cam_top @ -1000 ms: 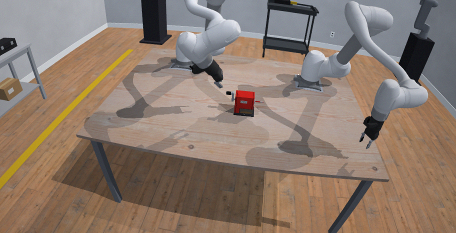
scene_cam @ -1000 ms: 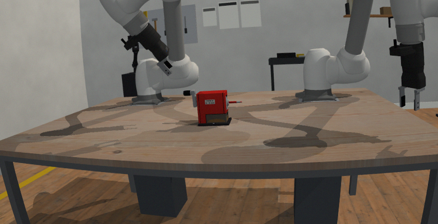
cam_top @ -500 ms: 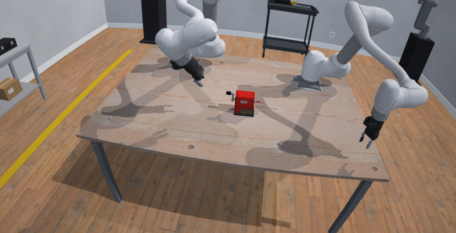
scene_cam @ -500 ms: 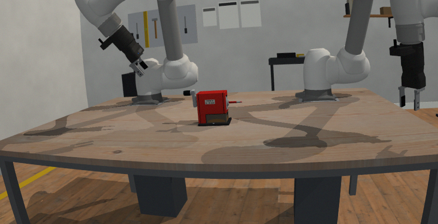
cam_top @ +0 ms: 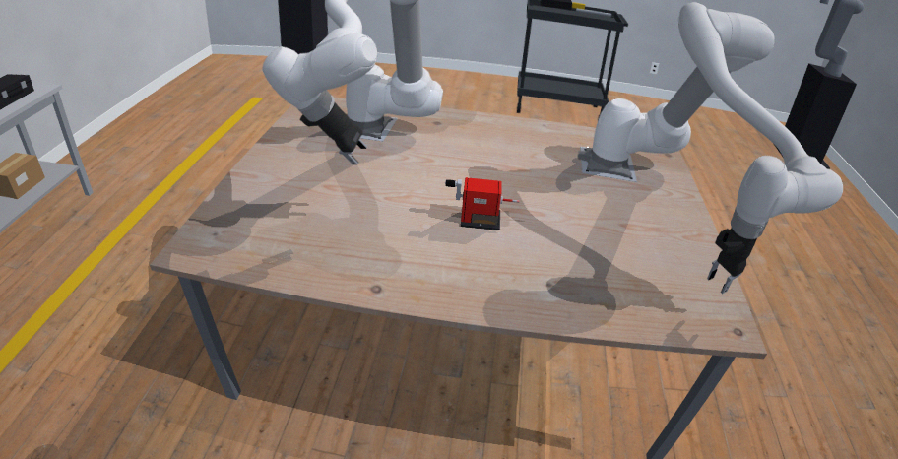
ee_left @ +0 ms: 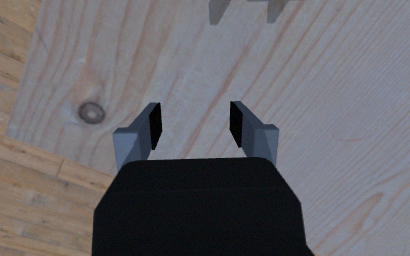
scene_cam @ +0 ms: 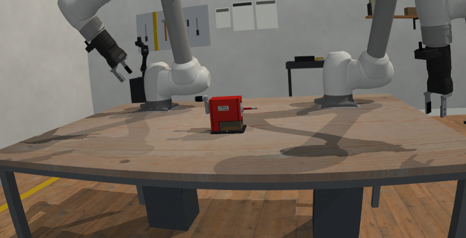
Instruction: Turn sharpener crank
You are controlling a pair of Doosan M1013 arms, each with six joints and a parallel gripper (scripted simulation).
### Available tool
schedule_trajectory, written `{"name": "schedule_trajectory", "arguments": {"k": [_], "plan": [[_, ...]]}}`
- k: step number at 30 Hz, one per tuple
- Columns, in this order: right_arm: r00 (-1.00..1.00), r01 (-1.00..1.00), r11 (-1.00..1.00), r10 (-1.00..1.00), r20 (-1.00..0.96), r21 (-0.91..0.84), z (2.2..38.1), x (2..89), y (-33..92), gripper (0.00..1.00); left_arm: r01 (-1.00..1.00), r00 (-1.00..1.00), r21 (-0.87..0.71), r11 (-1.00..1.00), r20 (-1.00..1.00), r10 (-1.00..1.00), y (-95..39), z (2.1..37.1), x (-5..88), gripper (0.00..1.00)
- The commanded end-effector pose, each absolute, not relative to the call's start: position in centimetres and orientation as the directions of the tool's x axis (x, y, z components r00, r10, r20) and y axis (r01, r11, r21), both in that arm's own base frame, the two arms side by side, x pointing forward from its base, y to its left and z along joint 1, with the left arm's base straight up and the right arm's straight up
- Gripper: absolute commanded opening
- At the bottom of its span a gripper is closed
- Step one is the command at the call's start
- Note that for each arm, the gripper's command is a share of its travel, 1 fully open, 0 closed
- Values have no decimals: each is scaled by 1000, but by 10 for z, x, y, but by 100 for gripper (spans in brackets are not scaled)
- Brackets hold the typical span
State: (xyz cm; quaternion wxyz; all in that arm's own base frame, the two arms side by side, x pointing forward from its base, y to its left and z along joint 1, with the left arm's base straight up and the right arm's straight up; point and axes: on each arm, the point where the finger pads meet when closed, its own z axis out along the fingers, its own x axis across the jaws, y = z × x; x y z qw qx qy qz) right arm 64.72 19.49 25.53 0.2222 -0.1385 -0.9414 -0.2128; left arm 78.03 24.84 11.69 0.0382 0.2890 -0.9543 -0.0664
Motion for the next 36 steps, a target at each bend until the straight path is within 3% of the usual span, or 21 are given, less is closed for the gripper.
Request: {"name": "schedule_trajectory", "arguments": {"k": [1,36], "plan": [[-842,415,856,232,487,310,256,643,164,100,-547,-830,149,824,32,-556,249,119,781,100],[-430,878,476,747,507,45,269,560,-96,100,-547,-830,149,824,32,-556,249,119,781,100]]}}
